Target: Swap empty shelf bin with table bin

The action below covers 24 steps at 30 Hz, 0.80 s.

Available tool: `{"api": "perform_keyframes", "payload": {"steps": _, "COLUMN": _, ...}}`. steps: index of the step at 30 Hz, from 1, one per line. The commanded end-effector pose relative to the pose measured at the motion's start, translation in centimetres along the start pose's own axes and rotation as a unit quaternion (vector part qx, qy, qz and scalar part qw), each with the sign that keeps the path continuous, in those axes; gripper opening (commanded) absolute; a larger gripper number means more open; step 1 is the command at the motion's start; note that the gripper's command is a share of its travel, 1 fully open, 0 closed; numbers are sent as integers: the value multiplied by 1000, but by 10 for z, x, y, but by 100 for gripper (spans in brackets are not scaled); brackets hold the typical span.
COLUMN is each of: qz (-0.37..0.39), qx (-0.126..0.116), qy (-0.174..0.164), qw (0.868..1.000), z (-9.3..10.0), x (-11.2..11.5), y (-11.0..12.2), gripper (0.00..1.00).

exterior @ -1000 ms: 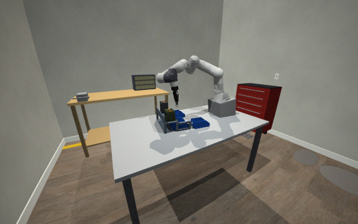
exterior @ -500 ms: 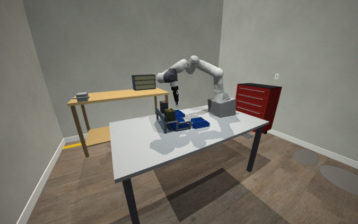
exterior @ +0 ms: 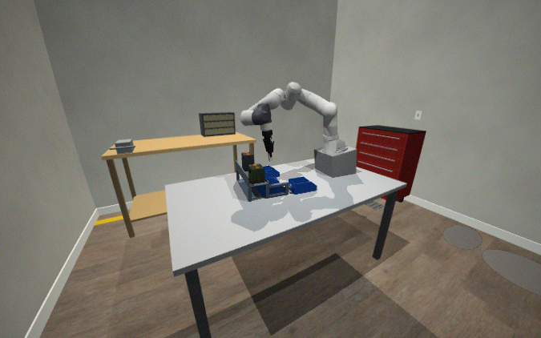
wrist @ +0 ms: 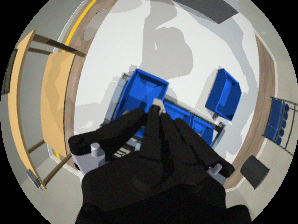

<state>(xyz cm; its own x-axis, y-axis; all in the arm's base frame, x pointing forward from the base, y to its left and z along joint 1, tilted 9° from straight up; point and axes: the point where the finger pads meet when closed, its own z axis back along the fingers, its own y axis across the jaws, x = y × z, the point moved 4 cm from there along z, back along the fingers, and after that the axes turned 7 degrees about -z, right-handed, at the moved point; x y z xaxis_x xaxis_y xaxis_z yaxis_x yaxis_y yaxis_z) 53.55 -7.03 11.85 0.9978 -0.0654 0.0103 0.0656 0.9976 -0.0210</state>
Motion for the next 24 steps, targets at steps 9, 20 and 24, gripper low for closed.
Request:
{"api": "perform_keyframes", "payload": {"steps": 9, "qz": 274, "qx": -26, "qy": -10, "qw": 961, "z": -26, "x": -79, "y": -25, "gripper": 0}}
{"api": "perform_keyframes", "payload": {"steps": 20, "qz": 472, "qx": -45, "qy": -26, "qw": 880, "z": -34, "x": -103, "y": -25, "gripper": 0}}
{"api": "perform_keyframes", "payload": {"steps": 24, "qz": 523, "qx": -48, "qy": -38, "qw": 850, "z": -34, "x": -104, "y": -26, "gripper": 0}}
